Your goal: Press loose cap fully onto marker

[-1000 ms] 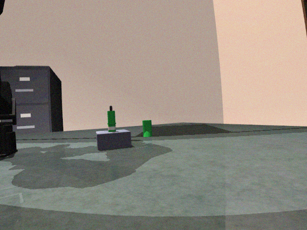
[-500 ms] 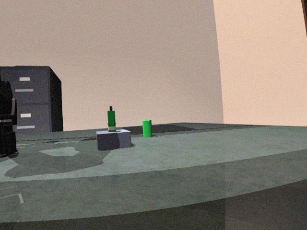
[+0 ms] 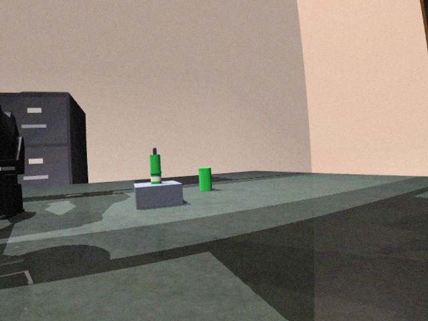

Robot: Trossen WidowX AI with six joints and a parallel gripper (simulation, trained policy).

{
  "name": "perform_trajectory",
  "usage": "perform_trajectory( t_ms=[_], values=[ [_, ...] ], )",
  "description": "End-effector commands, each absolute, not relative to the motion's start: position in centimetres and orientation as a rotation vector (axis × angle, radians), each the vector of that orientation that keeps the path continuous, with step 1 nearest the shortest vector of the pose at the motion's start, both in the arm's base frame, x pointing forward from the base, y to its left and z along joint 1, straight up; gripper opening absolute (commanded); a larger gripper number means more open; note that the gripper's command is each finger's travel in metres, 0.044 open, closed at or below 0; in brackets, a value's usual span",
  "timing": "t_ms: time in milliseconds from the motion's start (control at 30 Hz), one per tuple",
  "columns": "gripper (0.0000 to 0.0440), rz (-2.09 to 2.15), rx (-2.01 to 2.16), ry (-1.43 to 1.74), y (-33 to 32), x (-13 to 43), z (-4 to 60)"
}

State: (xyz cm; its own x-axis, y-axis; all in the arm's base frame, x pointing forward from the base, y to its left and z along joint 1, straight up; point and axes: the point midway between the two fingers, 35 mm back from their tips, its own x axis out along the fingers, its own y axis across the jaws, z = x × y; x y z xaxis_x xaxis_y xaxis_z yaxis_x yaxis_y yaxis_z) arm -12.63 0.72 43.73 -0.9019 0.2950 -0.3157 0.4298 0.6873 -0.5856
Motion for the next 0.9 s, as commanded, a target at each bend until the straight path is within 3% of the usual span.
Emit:
perform_trajectory(
  t_ms=[0,867],
  values=[
    [0.0298,-1.036,0.632,2.656,2.5,-12.8,43.0],
    [0.0304,-1.139,0.827,2.437,10.8,-12.4,39.8]
  ],
)
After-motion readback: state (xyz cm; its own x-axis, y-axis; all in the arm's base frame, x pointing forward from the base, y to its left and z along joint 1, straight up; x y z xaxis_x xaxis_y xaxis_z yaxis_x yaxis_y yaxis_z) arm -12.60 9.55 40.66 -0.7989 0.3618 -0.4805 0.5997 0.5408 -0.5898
